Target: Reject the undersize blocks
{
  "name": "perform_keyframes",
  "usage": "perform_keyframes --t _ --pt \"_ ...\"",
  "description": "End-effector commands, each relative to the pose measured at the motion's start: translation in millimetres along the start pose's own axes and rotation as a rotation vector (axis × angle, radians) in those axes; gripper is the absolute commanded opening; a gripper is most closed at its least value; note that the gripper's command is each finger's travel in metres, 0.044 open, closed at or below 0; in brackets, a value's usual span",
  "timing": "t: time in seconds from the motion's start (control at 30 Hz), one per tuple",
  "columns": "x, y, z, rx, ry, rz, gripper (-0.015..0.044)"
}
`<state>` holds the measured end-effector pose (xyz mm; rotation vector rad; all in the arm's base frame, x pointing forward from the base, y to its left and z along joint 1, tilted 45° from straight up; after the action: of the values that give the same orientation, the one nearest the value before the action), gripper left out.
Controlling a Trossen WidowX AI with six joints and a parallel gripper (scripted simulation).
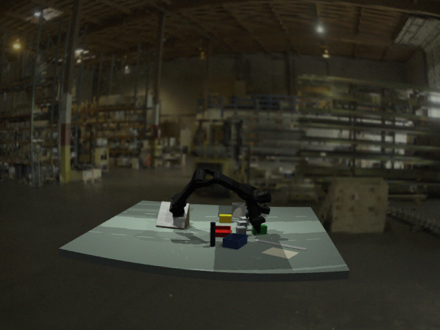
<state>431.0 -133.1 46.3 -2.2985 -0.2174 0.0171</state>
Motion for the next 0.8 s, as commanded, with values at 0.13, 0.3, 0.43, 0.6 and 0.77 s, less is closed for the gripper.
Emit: perform_keyframes --t 0.13,0.3,0.43,0.6,0.77 --pt "3.0 -5.0 -2.9 0.002 0.002 -0.013 0.0000" --pt "4.3 -5.4 -2.2 0.002 0.002 -0.013 0.0000" --pt "4.8 -5.2 -1.3 0.002 0.002 -0.013 0.0000" --pt "4.4 -4.7 -0.6 0.002 0.002 -0.013 0.0000" --pt "2.7 -2.9 1.8 0.002 0.002 -0.013 0.0000"
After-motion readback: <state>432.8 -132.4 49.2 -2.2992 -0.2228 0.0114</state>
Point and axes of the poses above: the point midway between the two fingers, 35 mm back from their tips, its own y axis out along the fingers, its own z axis across the jaws, x = y × z, the point moved 2 cm from there along -y, back along the fingers, and after that the axes turned 7 degrees about y, right-handed, at the moved point
